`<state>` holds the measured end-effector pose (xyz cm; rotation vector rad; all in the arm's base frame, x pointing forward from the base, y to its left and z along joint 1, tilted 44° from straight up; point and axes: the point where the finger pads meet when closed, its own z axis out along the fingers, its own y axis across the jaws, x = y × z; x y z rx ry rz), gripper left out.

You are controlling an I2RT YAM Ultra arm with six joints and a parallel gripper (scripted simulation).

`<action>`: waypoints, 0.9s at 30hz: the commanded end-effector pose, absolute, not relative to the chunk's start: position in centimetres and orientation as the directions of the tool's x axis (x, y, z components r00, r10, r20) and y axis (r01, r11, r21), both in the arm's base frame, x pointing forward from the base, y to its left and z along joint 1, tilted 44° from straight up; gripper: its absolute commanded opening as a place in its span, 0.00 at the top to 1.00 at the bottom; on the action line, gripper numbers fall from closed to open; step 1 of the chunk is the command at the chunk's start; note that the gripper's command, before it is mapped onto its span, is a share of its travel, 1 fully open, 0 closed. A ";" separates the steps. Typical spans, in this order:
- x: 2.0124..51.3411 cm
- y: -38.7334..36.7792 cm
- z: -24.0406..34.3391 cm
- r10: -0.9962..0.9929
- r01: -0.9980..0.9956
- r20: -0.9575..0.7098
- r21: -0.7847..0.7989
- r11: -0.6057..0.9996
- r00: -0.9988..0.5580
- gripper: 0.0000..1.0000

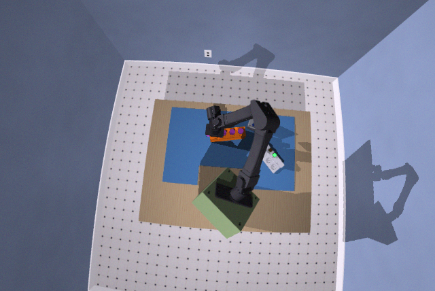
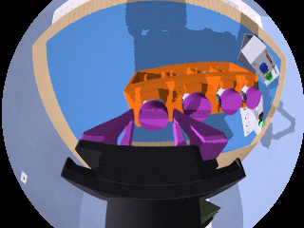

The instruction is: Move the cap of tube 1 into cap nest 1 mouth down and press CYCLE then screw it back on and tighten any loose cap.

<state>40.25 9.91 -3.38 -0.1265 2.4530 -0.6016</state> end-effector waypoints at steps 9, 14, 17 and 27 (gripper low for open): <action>40.3 10.2 -3.1 -0.623 -0.341 -0.269 -0.648 0.682 -0.735 0.51; 40.3 10.2 -3.1 -0.700 -0.426 -0.189 -0.675 0.602 -0.689 0.51; 40.2 10.2 -3.1 -0.767 -0.506 -0.107 -0.693 0.514 -0.633 0.51; 40.2 10.2 -3.1 -0.899 -0.696 0.144 -0.686 0.211 -0.414 0.51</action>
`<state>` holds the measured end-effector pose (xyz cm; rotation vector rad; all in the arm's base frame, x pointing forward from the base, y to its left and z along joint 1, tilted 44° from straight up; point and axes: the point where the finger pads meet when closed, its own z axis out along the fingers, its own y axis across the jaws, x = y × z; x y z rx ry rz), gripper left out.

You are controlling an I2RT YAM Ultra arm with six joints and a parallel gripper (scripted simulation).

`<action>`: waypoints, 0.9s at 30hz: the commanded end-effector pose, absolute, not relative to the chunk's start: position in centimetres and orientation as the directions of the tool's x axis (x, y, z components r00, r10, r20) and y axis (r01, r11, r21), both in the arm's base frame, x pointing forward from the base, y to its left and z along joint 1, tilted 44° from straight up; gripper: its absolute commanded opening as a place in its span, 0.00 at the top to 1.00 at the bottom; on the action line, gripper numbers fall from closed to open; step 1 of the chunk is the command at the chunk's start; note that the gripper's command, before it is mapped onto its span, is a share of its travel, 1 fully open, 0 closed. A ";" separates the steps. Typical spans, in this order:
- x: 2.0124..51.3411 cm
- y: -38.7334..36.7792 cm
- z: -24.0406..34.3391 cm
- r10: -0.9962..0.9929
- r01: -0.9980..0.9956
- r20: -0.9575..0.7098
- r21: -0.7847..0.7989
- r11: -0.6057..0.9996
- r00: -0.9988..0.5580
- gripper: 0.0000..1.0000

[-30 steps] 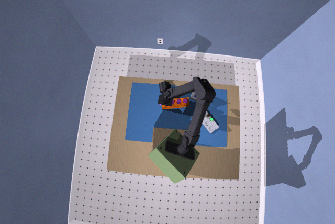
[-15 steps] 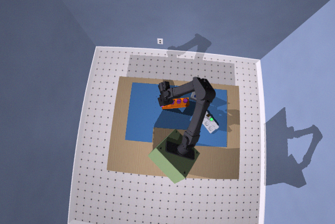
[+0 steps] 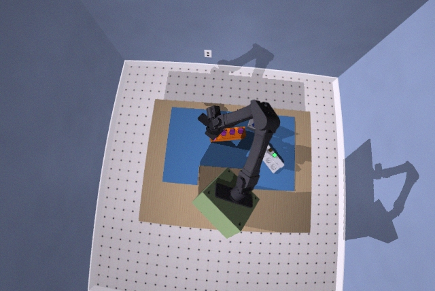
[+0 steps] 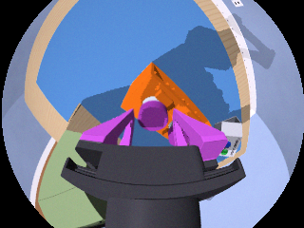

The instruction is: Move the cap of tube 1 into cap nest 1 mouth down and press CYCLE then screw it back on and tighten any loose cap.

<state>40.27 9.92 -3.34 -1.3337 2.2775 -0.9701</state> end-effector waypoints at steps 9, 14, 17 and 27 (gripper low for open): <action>40.2 10.2 -3.2 -0.919 -0.791 0.352 -0.606 -0.083 -0.174 0.51; 40.2 10.2 -3.2 -0.885 -0.810 0.466 -0.524 -0.264 -0.013 0.51; 40.2 10.2 -3.1 -0.861 -0.808 0.506 -0.485 -0.333 0.051 0.51; 40.3 10.2 -3.1 -0.725 -0.758 0.626 -0.315 -0.572 0.286 0.51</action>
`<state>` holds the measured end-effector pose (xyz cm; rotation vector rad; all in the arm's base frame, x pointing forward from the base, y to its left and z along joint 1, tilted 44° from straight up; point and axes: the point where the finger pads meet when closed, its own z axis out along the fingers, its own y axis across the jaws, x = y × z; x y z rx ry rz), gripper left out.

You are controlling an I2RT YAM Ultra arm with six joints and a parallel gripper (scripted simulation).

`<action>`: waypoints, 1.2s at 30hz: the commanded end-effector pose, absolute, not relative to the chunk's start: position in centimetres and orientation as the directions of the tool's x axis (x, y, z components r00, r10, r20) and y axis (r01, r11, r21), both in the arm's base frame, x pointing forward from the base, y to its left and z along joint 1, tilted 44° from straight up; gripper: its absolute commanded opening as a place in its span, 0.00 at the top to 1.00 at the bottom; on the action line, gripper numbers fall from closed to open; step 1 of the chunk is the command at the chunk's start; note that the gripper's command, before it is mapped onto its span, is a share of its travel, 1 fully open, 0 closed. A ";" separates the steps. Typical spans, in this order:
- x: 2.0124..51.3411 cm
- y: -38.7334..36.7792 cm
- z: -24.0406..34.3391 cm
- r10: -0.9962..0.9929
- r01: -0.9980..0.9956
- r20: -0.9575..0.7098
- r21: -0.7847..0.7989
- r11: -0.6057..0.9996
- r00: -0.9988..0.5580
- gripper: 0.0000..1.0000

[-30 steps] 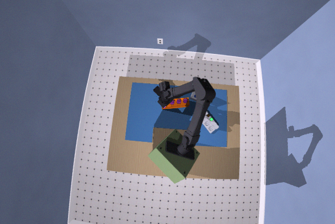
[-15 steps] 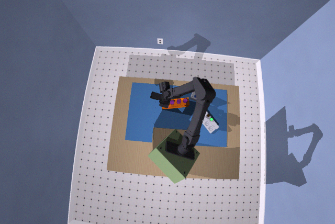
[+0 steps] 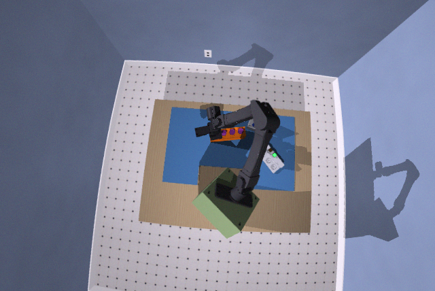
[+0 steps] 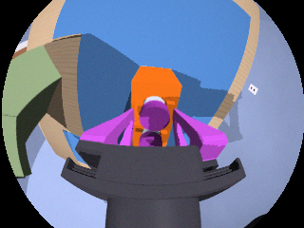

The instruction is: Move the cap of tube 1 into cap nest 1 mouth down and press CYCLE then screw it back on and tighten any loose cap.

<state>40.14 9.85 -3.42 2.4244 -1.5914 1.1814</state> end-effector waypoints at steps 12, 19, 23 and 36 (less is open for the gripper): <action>40.3 10.3 -3.1 -0.725 -0.758 0.626 -0.315 -0.572 0.286 1.00; 40.3 10.2 -3.1 -0.725 -0.758 0.626 -0.315 -0.572 0.286 1.00; 40.3 10.2 -3.1 -0.802 -0.792 0.572 -0.405 -0.457 0.170 1.00; 40.3 10.2 -3.1 -0.923 -0.764 0.276 -0.645 0.030 -0.269 1.00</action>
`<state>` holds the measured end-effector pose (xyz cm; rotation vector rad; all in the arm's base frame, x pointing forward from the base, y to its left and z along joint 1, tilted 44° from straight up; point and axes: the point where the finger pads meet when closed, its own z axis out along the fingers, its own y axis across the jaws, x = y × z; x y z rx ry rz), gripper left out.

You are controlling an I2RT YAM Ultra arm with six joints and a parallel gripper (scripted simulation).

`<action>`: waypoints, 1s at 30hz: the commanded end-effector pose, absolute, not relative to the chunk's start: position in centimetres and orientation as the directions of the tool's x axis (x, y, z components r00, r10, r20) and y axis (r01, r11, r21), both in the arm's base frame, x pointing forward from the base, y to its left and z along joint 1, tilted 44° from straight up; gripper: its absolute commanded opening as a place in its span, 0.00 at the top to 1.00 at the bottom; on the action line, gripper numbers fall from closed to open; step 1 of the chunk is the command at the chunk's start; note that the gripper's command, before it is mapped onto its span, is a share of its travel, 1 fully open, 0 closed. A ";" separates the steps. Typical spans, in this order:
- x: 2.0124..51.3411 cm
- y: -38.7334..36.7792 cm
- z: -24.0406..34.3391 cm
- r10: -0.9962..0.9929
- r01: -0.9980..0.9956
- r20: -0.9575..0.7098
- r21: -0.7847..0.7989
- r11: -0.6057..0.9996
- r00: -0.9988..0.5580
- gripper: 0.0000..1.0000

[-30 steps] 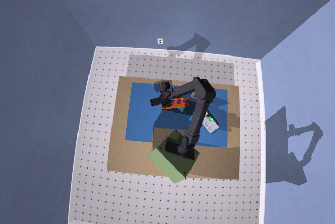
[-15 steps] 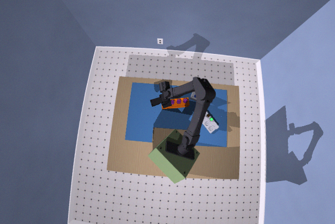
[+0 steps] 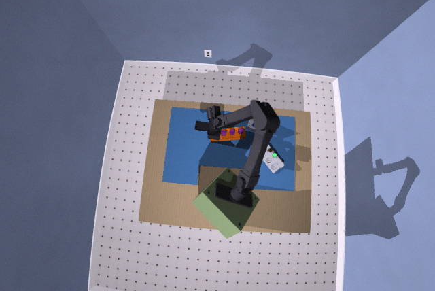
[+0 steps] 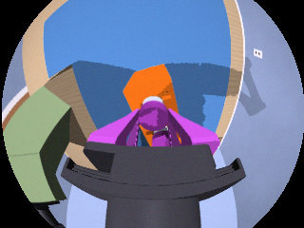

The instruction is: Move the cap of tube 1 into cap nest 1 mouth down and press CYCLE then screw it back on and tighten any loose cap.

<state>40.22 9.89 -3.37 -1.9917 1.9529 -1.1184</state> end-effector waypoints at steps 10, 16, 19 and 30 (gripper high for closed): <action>40.3 10.2 -3.1 -0.838 -0.599 0.003 -0.701 0.387 -0.545 1.00; 40.4 10.2 -3.2 -0.686 -0.411 -0.204 -0.671 0.617 -0.698 1.00; 40.4 10.2 -3.2 -0.586 -0.302 -0.302 -0.633 0.713 -0.752 1.00; 40.4 10.2 -3.2 -0.218 0.055 -0.547 -0.439 0.897 -0.808 1.00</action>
